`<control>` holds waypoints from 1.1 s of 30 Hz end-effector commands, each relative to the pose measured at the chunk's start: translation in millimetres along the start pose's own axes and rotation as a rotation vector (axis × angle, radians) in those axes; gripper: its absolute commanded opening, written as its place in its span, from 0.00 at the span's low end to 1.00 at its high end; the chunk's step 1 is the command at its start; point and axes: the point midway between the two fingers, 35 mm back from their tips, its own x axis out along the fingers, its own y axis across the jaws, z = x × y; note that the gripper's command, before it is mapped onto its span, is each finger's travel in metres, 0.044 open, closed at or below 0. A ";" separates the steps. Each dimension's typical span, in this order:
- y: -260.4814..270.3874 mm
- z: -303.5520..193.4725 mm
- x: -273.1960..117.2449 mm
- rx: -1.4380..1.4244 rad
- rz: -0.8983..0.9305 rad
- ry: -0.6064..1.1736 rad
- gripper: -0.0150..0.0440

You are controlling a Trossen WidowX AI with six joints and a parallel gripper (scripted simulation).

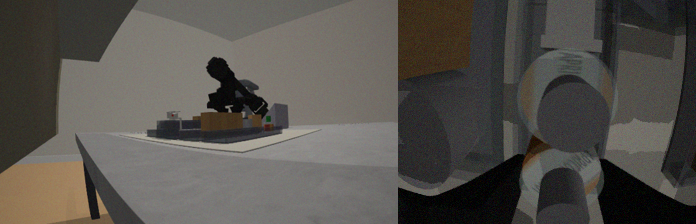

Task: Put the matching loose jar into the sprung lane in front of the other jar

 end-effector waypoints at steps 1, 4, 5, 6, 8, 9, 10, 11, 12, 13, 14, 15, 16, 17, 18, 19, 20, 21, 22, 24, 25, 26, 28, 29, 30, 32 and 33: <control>0.0 0.0 0.0 0.008 0.001 -0.001 0.30; 0.0 0.0 0.0 0.008 0.001 -0.001 0.43; 0.0 0.0 0.0 0.008 0.001 -0.001 0.48; 0.0 0.0 0.0 0.008 0.001 -0.001 0.52; 0.0 0.0 0.0 0.008 0.001 -0.001 0.61; 0.0 0.0 0.0 0.008 0.001 -0.001 0.65; 0.0 0.0 0.0 0.008 0.001 -0.001 0.70; 0.0 0.0 0.0 0.008 0.001 -0.001 0.73; 0.0 0.0 0.0 0.008 0.001 -0.001 0.73; 0.0 0.0 0.0 0.008 0.001 -0.001 0.73; 0.0 0.0 -0.8 0.008 0.001 -0.001 0.73; 0.0 0.0 -2.5 0.008 0.001 -0.001 0.73; 0.1 0.0 -4.7 0.008 0.001 -0.001 0.73; 0.1 0.0 -7.6 0.008 0.001 -0.001 0.73; 0.2 0.0 -11.4 0.008 0.001 -0.001 0.73; 0.2 -0.1 -14.7 0.008 0.001 -0.001 0.73; 0.2 -0.2 -17.4 0.008 0.001 -0.001 0.73; 0.2 -0.2 -19.2 0.008 0.001 -0.001 0.73; 0.2 -0.3 -19.9 0.008 0.001 -0.001 0.73; 0.2 -0.3 -19.9 0.008 0.001 -0.001 0.73; 0.2 -0.3 -19.9 0.008 0.001 -0.001 0.73; 0.2 -0.3 -19.9 0.008 0.001 -0.001 0.73; 0.3 -1.8 -20.0 0.008 0.001 -0.001 0.73; 0.4 -3.4 -20.2 0.008 0.001 -0.001 0.73; 0.6 -5.5 -20.4 0.008 0.002 -0.001 0.73; 1.0 -11.0 -20.9 0.007 0.002 0.000 0.73; 1.2 -14.3 -21.2 0.007 0.002 0.000 0.73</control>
